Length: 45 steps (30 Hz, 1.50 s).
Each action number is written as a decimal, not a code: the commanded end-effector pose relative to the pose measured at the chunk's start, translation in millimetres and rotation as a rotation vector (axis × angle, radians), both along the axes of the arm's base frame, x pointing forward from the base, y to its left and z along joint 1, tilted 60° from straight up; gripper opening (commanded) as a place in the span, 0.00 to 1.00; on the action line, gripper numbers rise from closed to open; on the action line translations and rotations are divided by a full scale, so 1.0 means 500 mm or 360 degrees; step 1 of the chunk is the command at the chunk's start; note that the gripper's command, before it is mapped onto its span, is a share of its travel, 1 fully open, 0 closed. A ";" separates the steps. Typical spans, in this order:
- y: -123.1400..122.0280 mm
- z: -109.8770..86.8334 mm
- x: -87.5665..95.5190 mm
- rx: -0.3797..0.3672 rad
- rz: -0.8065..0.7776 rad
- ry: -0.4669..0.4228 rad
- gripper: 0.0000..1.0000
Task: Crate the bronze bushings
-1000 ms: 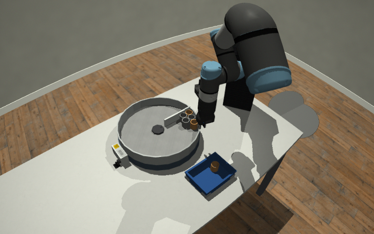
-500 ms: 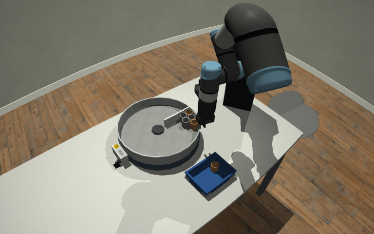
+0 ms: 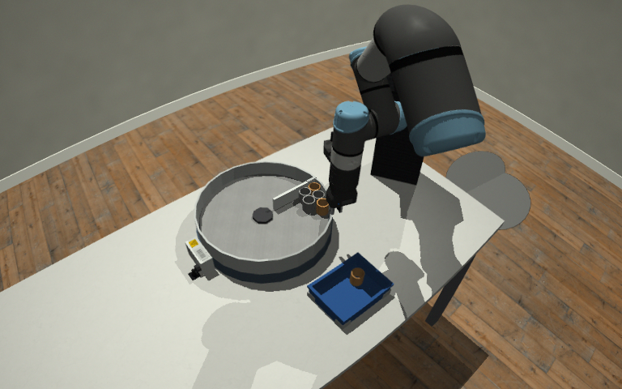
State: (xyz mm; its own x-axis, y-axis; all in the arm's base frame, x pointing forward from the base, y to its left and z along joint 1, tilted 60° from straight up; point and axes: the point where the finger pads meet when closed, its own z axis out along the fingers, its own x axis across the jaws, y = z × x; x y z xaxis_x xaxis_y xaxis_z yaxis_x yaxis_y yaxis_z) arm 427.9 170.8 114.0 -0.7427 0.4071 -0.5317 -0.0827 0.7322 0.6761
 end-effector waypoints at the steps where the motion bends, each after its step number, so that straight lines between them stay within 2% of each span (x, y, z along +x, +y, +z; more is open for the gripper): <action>1: -0.048 0.059 -0.026 0.0000 0.0000 -0.0001 0.45; 2: -0.060 0.073 -0.033 0.0000 0.0000 -0.0001 0.45; 14: -0.060 0.073 -0.033 0.0000 0.0000 -0.0001 0.45; 15: -0.012 0.015 -0.006 -0.0002 0.0002 -0.0003 0.45; 19: -0.060 0.073 -0.033 -0.0010 0.0011 -0.0011 0.45; 31: -0.060 0.073 -0.033 -0.0010 0.0011 -0.0011 0.45; 32: -0.012 0.015 -0.006 -0.0002 0.0002 -0.0003 0.45; 36: -0.061 0.073 -0.033 -0.0010 0.0011 -0.0011 0.45; 45: -0.061 0.073 -0.033 -0.0010 0.0011 -0.0011 0.45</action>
